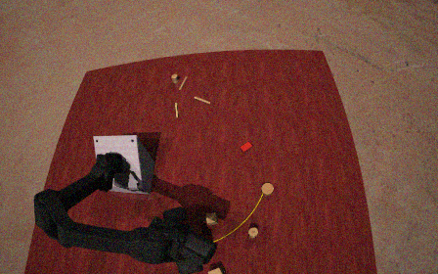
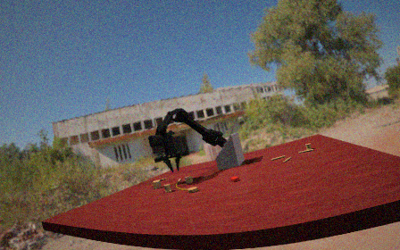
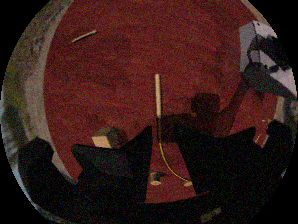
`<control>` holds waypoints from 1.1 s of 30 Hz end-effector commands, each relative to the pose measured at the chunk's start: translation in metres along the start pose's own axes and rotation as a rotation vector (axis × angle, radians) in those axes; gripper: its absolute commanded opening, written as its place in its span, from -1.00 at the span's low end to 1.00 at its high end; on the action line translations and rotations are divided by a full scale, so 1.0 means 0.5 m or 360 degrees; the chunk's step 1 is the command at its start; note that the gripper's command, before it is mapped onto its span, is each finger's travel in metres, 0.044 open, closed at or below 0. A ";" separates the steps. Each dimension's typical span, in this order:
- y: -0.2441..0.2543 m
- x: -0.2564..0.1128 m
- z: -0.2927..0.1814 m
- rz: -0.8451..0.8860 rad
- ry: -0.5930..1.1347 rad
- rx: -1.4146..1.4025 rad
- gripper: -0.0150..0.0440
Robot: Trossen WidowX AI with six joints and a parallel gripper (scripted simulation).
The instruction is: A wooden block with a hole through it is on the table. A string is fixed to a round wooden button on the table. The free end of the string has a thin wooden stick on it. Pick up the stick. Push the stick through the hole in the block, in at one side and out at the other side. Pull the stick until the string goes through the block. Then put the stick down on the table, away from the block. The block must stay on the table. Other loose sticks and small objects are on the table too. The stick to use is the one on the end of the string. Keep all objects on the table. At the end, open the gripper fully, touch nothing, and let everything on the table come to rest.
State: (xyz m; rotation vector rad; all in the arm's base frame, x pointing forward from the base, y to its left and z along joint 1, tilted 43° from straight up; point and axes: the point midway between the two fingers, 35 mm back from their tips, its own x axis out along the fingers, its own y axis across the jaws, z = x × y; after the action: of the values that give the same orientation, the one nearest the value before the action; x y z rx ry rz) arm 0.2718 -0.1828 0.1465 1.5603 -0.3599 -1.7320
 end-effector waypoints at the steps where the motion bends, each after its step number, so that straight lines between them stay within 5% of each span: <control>1: -0.001 0.000 0.000 -0.0003 0.0005 0.0013 -0.07; 33: 0.000 0.096 -0.002 -0.0001 0.0004 0.0013 -0.07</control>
State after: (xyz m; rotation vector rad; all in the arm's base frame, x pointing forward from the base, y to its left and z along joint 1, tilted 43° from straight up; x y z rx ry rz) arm 0.2765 -0.2122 0.1211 1.5801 -0.3850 -1.7155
